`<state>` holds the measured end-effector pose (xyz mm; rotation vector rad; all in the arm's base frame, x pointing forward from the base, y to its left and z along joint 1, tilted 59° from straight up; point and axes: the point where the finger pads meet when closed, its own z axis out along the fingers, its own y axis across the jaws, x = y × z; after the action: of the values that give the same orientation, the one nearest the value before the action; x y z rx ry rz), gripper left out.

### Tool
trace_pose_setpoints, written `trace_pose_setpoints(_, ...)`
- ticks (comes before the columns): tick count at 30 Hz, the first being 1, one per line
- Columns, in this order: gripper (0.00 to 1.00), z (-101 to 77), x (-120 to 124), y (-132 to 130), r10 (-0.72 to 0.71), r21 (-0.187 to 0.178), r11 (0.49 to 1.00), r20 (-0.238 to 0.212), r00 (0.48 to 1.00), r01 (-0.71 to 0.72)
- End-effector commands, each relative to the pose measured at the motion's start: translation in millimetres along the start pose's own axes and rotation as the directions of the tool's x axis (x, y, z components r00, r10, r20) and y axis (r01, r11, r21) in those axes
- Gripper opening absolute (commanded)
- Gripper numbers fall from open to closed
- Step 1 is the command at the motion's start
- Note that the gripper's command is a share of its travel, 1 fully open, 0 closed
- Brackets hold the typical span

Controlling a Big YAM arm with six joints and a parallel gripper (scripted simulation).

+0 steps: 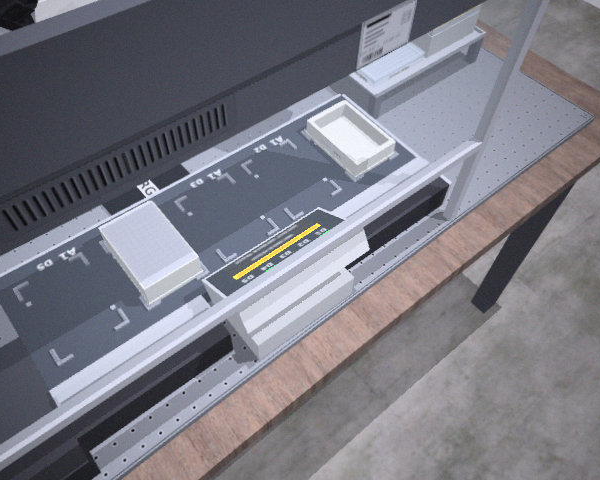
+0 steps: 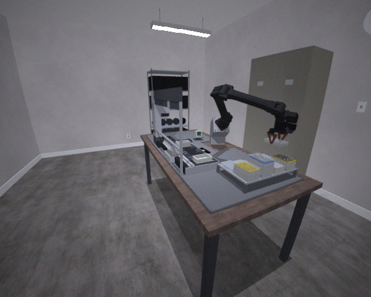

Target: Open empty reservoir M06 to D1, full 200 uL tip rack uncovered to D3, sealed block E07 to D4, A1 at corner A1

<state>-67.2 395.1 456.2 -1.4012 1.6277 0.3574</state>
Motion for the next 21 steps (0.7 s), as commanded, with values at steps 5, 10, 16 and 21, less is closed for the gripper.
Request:
trace_pose_setpoints(5, 0.0, -17.7, 25.0, -4.0, 0.045, -0.033, 0.998, 0.044, 0.998, -0.044)
trace_pose_setpoints(10, 0.0, -16.8, 40.1, -3.9, 0.045, -0.033, 0.998, 0.043, 0.998, -0.044)
trace_pose_setpoints(16, 0.0, -15.0, 70.3, -3.6, 0.045, -0.033, 0.999, 0.041, 0.998, -0.043)
trace_pose_setpoints(21, 0.0, -13.5, 95.8, -3.5, 0.043, -0.032, 0.999, 0.039, 0.998, -0.042)
